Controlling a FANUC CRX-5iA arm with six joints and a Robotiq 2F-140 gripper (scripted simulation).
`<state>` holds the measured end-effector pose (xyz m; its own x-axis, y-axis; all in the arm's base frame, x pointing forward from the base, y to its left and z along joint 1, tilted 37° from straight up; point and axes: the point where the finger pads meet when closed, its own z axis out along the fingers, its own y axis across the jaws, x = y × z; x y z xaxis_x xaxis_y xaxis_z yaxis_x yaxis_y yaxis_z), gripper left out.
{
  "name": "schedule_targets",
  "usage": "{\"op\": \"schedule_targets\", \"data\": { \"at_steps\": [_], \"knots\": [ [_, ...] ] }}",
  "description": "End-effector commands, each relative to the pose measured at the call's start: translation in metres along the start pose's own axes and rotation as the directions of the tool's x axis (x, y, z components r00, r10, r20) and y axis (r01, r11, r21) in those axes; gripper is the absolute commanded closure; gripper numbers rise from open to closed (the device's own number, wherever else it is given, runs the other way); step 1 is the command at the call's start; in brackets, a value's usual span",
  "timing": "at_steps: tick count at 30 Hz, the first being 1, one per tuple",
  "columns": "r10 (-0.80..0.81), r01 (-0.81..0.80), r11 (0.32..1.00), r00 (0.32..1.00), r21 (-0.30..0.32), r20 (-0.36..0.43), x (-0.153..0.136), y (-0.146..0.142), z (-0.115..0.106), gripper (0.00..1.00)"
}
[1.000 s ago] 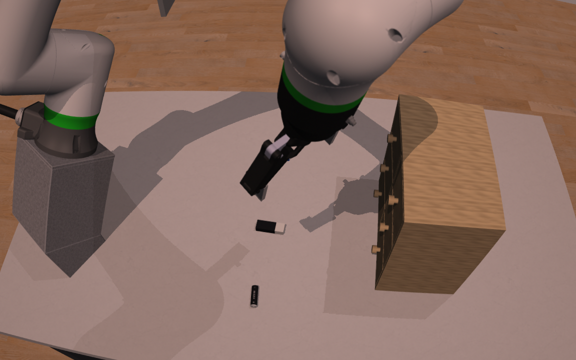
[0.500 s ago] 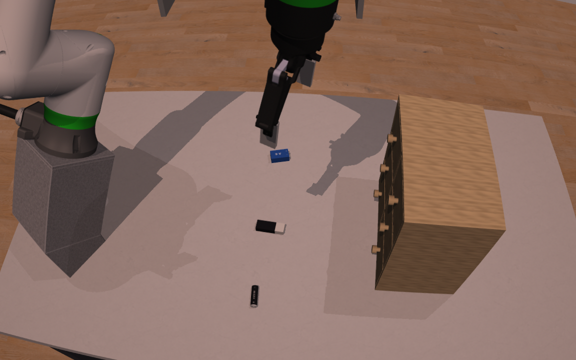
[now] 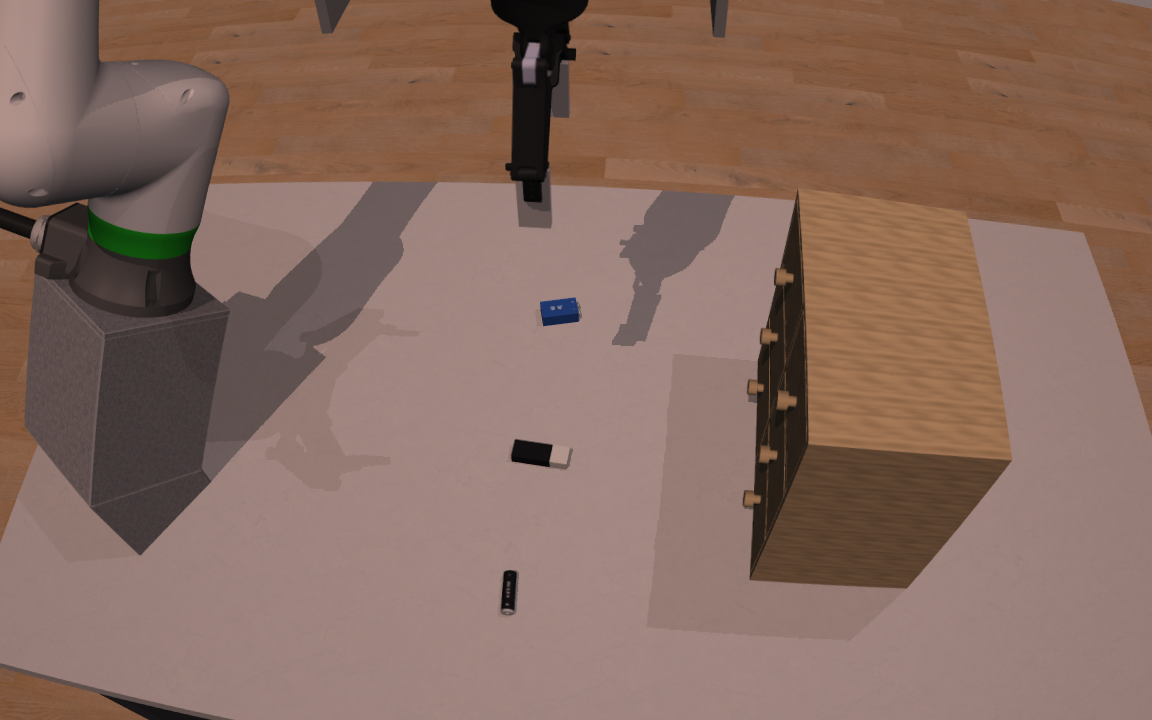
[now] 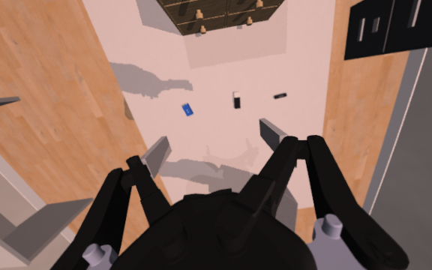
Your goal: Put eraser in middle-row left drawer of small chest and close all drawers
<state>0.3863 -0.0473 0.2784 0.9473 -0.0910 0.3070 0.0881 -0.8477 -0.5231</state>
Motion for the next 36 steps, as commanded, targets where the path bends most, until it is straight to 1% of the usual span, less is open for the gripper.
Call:
{"op": "schedule_targets", "data": {
  "at_steps": [1, 11, 12, 13, 15, 16, 17, 18, 19, 20, 21, 30, 36],
  "knots": [
    [-0.015, 0.015, 1.0, 1.0, -0.008, -0.01, -0.002, -0.003, -0.001, 0.0],
    [-0.015, 0.015, 1.0, 1.0, -0.008, -0.01, -0.001, -0.003, 0.0, 0.0],
    [-0.011, 0.011, 1.0, 1.0, -0.007, -0.01, 0.0, -0.003, 0.007, 0.0],
    [-0.004, 0.004, 1.0, 1.0, -0.006, -0.011, 0.001, -0.003, 0.02, 0.0],
    [0.016, -0.016, 1.0, 1.0, -0.005, -0.011, 0.004, -0.003, 0.059, 0.0],
    [0.016, -0.016, 1.0, 1.0, -0.005, -0.011, 0.004, -0.003, 0.059, 0.0],
    [0.025, -0.025, 1.0, 1.0, -0.006, -0.011, 0.004, -0.003, 0.077, 0.0],
    [0.025, -0.025, 1.0, 1.0, -0.006, -0.011, 0.004, -0.003, 0.077, 0.0],
    [0.031, -0.031, 0.999, 0.999, -0.007, -0.01, 0.003, -0.003, 0.09, 0.0],
    [0.031, -0.031, 0.999, 0.999, -0.007, -0.01, 0.003, -0.003, 0.09, 0.0],
    [0.034, -0.034, 0.999, 0.999, -0.008, -0.01, 0.003, -0.003, 0.096, 0.0],
    [0.035, -0.035, 0.999, 0.999, -0.008, -0.017, 0.003, -0.003, 0.098, 0.0],
    [0.034, -0.035, 0.999, 0.998, -0.008, -0.06, 0.008, -0.002, 0.102, 0.0]
  ]
}}
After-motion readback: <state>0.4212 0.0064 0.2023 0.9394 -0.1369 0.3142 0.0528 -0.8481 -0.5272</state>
